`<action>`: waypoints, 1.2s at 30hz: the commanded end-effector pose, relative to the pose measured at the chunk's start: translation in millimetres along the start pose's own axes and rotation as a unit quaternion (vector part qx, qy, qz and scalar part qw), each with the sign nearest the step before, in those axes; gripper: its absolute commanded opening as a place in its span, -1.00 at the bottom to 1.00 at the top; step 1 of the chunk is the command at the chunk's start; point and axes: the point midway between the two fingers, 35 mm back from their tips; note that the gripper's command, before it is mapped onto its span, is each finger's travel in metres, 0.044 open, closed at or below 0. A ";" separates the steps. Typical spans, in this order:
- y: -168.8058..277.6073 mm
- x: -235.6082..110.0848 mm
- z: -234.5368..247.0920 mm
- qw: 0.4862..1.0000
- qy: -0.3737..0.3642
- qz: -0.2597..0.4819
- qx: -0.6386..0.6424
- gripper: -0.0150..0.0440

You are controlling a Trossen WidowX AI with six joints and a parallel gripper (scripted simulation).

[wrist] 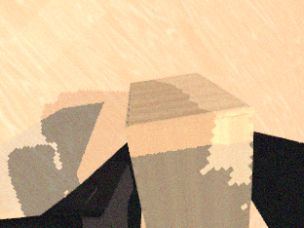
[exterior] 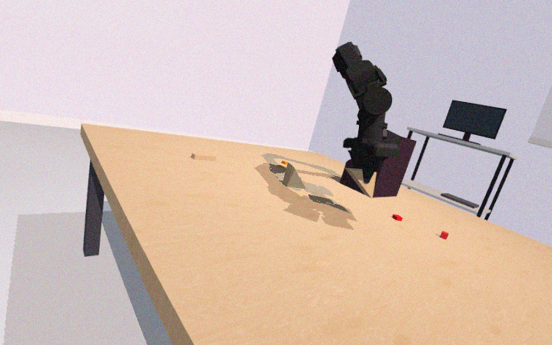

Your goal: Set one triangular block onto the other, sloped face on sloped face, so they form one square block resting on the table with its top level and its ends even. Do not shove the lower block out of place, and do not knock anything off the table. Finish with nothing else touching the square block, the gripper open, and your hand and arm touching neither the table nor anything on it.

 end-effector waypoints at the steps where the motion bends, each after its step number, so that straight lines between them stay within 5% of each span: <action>1: 1.5 -2.2 -3.2 0.998 -0.028 0.022 -0.048 -0.49; 12: 2.8 -9.5 -3.7 0.989 -0.070 0.051 -0.123 -0.49; 36: 12.7 -61.2 99.1 0.988 -0.071 0.050 -0.124 -0.49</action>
Point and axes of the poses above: the point midway between the two fingers, 35 mm back from their tips, its own x axis out along the fingers, its own z axis across the jaws, y = z × x, and after that the axes turned 15 degrees about -x, right-handed
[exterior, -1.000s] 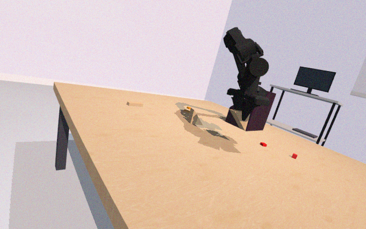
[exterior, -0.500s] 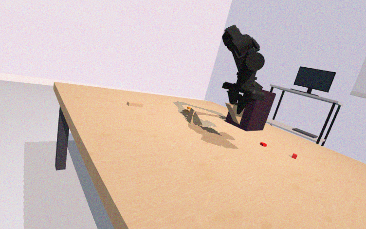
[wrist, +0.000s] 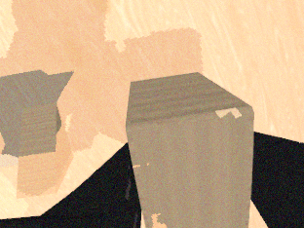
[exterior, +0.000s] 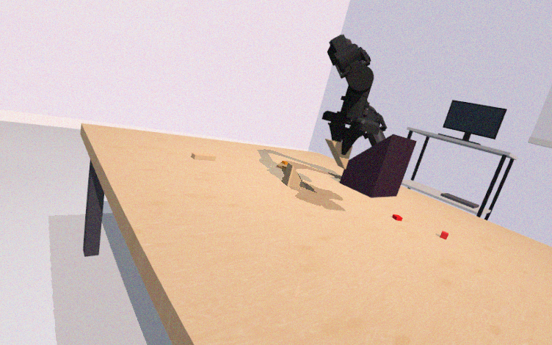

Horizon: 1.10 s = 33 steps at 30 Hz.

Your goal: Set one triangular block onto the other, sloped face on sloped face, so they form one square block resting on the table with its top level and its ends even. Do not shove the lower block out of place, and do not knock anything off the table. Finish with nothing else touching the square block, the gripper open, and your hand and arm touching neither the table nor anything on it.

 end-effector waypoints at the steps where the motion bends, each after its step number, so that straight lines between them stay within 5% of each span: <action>1: -6.1 -3.9 18.1 1.000 -0.003 0.000 -0.003 -0.49; 27: -54.9 -16.6 111.8 1.000 -0.007 -0.002 -0.004 -0.49; 33: -45.5 2.3 112.2 1.000 -0.005 -0.001 -0.004 -0.49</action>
Point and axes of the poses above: the point midway between the two fingers, 35 mm back from their tips, its own x axis out along the fingers, its own z axis across the jaws, y = z × x, and after that the axes turned 15 degrees about -x, right-handed
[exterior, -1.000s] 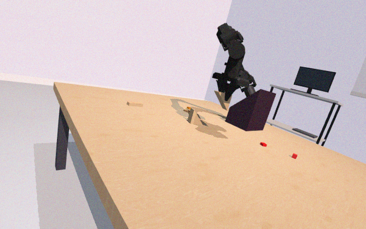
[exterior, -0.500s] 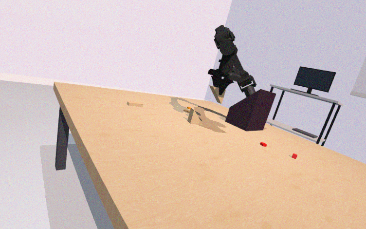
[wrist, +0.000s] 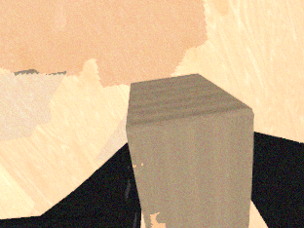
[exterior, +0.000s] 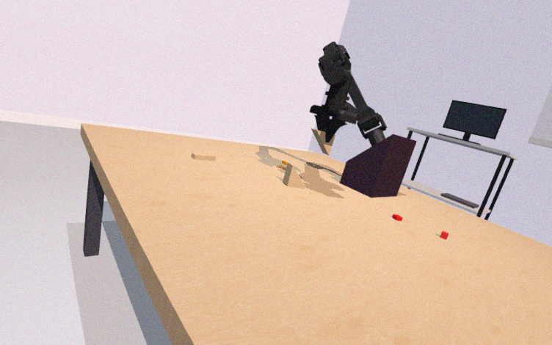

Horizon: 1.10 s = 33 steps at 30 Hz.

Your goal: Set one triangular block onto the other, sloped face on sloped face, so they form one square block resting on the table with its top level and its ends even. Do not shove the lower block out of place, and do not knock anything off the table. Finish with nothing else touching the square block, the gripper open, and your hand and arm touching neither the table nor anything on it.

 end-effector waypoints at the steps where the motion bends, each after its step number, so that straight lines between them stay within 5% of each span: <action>1: 2.8 16.4 1.7 1.000 -0.004 -0.005 -0.004 -0.49; 23: 30.5 92.3 12.3 1.000 -0.009 -0.004 -0.003 -0.49; 33: 31.1 94.8 12.4 1.000 -0.006 -0.004 -0.007 -0.49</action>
Point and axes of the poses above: the point midway between the two fingers, 35 mm back from their tips, its own x axis out along the fingers, its own z axis across the jaws, y = z × x, and after that the axes turned 15 degrees about -x, right-handed
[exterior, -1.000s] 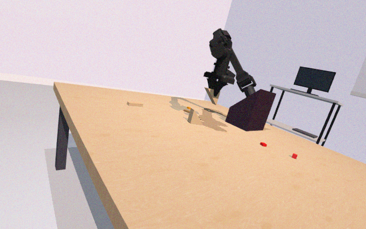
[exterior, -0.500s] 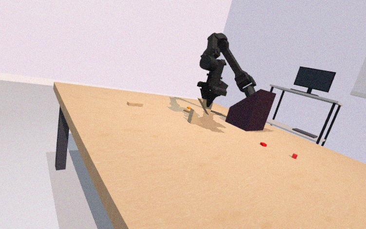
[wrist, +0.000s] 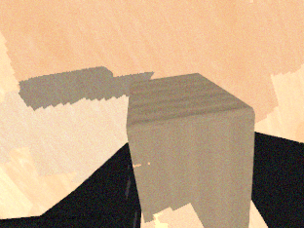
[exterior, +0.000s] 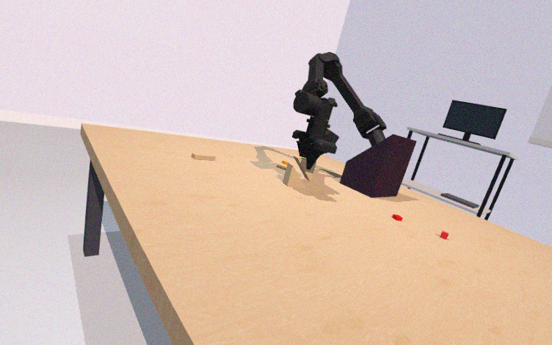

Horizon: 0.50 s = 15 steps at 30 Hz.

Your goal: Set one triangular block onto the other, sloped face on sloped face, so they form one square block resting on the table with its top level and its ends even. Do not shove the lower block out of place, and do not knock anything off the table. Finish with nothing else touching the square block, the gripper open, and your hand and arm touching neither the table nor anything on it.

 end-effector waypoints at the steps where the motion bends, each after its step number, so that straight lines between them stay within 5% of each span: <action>1: -1.8 1.5 -0.6 1.000 0.000 -0.002 -0.004 -0.49; 15: -2.4 2.6 -0.9 1.000 0.000 -0.003 -0.006 -0.49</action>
Point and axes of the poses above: the point midway between the two fingers, 35 mm back from their tips, its own x axis out along the fingers, its own z axis across the jaws, y = z × x, and after that the axes turned 15 degrees about -x, right-handed
